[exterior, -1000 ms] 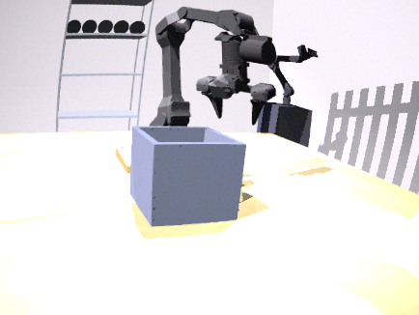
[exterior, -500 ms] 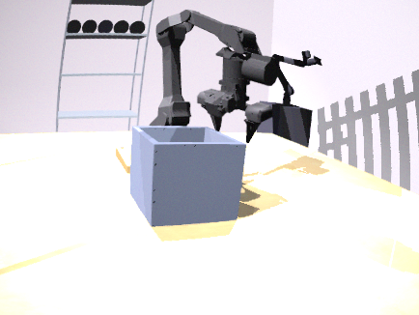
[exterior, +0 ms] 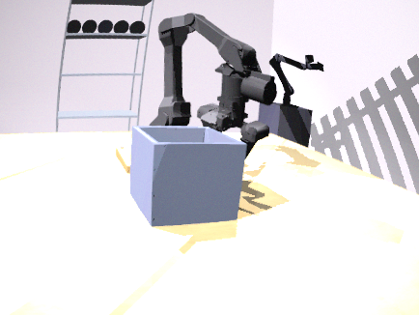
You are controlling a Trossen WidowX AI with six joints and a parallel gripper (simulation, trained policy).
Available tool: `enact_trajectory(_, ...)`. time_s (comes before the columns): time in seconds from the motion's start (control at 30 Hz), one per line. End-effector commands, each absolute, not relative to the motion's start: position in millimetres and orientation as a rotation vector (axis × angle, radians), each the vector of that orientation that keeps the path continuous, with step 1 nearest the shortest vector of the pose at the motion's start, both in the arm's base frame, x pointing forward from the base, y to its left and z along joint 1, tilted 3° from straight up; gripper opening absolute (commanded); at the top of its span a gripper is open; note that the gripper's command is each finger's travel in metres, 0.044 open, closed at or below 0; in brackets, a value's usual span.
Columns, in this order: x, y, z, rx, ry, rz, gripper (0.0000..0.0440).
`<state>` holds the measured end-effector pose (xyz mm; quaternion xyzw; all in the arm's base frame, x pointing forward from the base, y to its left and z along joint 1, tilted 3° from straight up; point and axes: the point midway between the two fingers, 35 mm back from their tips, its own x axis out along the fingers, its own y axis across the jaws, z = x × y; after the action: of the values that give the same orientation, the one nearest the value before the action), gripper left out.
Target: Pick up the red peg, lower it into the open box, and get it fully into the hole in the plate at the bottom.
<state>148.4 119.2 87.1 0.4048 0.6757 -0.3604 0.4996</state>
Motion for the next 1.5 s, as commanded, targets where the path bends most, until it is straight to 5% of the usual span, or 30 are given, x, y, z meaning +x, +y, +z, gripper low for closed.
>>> enact_trajectory(0.0, 148, 118, 76, 0.980, 1.625, -0.895, 0.0421)
enact_trajectory(0.6, 162, 124, 67, 0.974, 1.611, -0.837, 0.0003)
enact_trajectory(1.47, 196, 114, 185, 1.170, 1.404, -0.464, 0.0000)
